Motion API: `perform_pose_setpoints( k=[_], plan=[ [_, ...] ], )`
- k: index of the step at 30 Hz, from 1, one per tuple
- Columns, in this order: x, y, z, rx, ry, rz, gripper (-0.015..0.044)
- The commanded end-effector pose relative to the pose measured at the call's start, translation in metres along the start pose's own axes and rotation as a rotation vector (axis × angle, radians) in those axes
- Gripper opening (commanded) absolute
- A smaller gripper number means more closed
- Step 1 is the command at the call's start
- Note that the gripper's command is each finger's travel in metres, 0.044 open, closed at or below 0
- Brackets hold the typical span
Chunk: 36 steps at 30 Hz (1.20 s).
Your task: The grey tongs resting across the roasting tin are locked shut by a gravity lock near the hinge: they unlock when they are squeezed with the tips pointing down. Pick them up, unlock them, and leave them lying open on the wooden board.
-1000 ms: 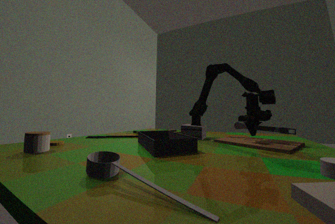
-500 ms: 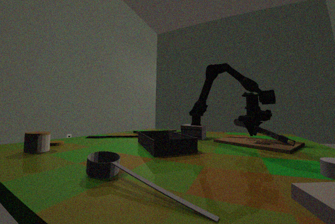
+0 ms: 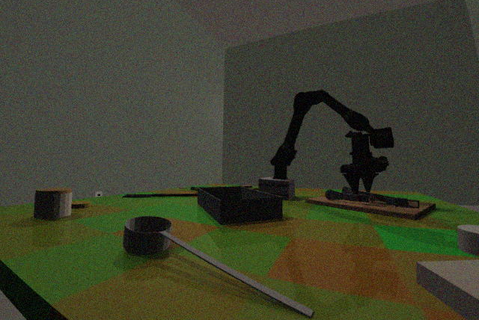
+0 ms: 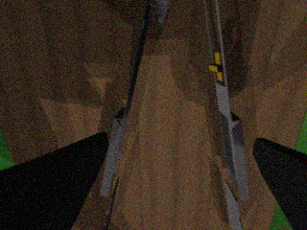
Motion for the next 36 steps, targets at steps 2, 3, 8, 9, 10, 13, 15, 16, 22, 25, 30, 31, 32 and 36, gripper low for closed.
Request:
perform_pose_setpoints(
  k=[2, 3, 8, 9, 10, 13, 15, 16, 22, 25, 30, 31, 32, 36],
  plan=[
    [0.012, -0.021, -0.003, -0.013, -0.022, 0.004, 0.0440],
    [0.017, -0.030, -0.002, -0.011, -0.021, 0.006, 0.0440],
    [0.055, -0.098, 0.012, 0.000, -0.011, 0.015, 0.0440],
    [0.064, -0.112, 0.018, 0.003, -0.008, 0.015, 0.0440],
    [0.072, -0.125, 0.024, 0.006, -0.005, 0.016, 0.0440],
    [0.084, -0.143, 0.034, 0.011, 0.000, 0.016, 0.0440],
    [0.084, -0.143, 0.034, 0.011, 0.000, 0.016, 0.0440],
    [0.084, -0.143, 0.034, 0.011, 0.000, 0.016, 0.0440],
    [0.118, -0.142, 0.036, -0.002, -0.003, 0.023, 0.0440],
    [0.134, -0.142, 0.038, -0.008, -0.004, 0.027, 0.0440],
    [0.134, -0.142, 0.038, -0.008, -0.004, 0.027, 0.0440],
    [0.134, -0.142, 0.038, -0.008, -0.004, 0.027, 0.0440],
    [0.134, -0.142, 0.038, -0.008, -0.004, 0.027, 0.0440],
    [0.134, -0.142, 0.038, -0.008, -0.004, 0.027, 0.0440]
  ],
)
Point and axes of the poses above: the point midway between the two fingers, 35 mm back from their tips, its own x axis back along the fingers, its own y axis across the jaws, z = x × y, the point moved 3 cm from there along x, back along the fingers, and after that the axes turned 14 degrees about x, right-handed, at the moved point
